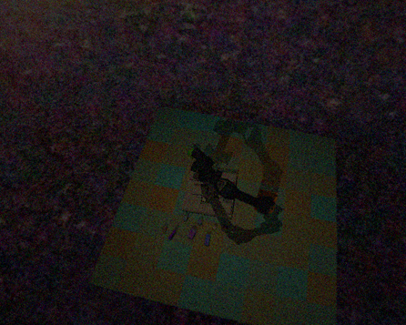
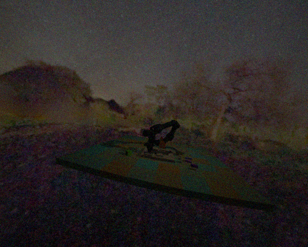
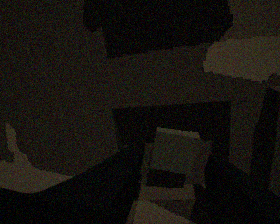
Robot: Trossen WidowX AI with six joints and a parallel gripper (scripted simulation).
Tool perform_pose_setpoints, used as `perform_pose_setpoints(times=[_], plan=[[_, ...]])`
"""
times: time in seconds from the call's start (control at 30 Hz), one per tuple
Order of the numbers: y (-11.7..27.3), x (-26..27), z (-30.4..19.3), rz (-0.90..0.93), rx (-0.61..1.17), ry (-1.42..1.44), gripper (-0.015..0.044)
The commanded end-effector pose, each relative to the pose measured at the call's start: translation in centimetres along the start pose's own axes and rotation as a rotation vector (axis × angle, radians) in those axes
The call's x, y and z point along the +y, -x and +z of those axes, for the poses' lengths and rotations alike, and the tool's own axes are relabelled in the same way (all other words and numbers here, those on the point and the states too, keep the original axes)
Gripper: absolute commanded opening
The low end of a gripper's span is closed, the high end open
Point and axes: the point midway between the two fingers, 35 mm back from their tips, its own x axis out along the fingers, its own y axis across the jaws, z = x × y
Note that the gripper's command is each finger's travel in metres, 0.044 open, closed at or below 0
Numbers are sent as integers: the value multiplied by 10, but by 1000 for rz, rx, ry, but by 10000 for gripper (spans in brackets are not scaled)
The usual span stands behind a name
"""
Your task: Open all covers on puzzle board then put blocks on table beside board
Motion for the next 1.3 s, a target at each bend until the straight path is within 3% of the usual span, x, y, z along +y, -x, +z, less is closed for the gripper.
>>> perform_pose_setpoints(times=[0.0, 0.23, 0.57, 1.27], plan=[[-4, 0, 0, -1, -5, -5, 144], [-9, 0, 0, -1, -5, -5, 144], [-7, 0, 0, 0, 0, 1, 80], [15, -1, 0, -1, -1, -2, 80]])
